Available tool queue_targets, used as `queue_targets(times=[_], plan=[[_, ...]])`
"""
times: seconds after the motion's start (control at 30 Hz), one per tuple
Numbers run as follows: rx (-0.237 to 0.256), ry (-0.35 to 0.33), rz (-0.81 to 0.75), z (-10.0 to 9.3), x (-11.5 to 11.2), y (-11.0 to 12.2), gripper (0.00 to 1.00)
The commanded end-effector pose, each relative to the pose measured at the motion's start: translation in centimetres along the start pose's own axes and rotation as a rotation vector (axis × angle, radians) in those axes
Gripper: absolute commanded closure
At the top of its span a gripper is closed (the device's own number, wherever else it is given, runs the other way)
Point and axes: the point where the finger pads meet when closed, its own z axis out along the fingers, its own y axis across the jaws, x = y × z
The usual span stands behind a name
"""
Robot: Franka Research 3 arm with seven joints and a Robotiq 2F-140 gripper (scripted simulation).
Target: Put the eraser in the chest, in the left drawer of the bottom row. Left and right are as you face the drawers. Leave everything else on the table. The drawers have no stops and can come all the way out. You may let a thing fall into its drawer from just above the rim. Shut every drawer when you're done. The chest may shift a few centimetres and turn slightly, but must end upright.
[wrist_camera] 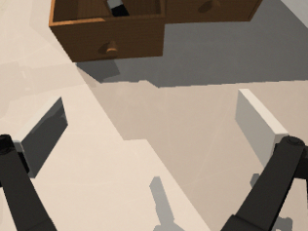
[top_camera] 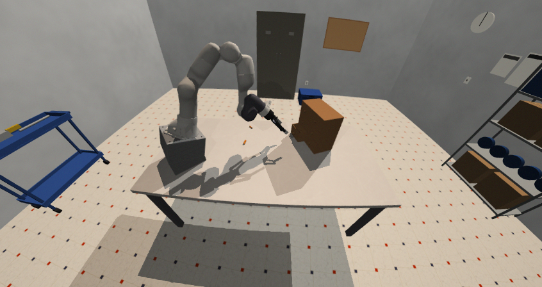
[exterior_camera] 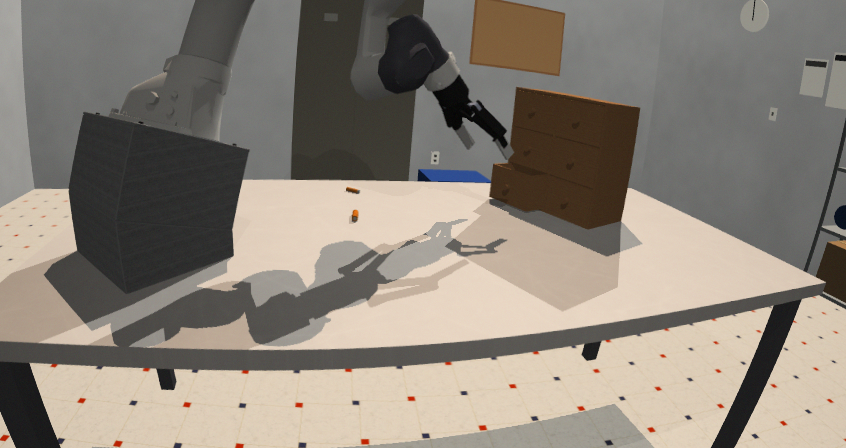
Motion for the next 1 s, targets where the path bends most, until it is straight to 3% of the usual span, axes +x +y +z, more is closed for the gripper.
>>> queue_targets(times=[0.0,0.07,0.2,0.5,0.7,0.77,0.9,0.97], plan=[[-0.087,-0.105,-0.018,1.1,-0.2,2.6,0.0],[-0.129,-0.169,-0.023,1.3,0.1,3.8,0.0],[-0.138,-0.186,-0.024,1.4,0.1,4.1,0.0],[-0.185,-0.339,-0.031,1.2,0.3,5.7,0.0],[-0.178,-0.468,-0.032,0.4,0.3,5.6,0.0],[-0.178,-0.468,-0.032,0.4,0.3,5.6,0.0],[-0.148,-0.553,-0.031,-0.3,0.3,4.7,0.0],[-0.143,-0.563,-0.031,-0.4,0.3,4.5,0.0]])
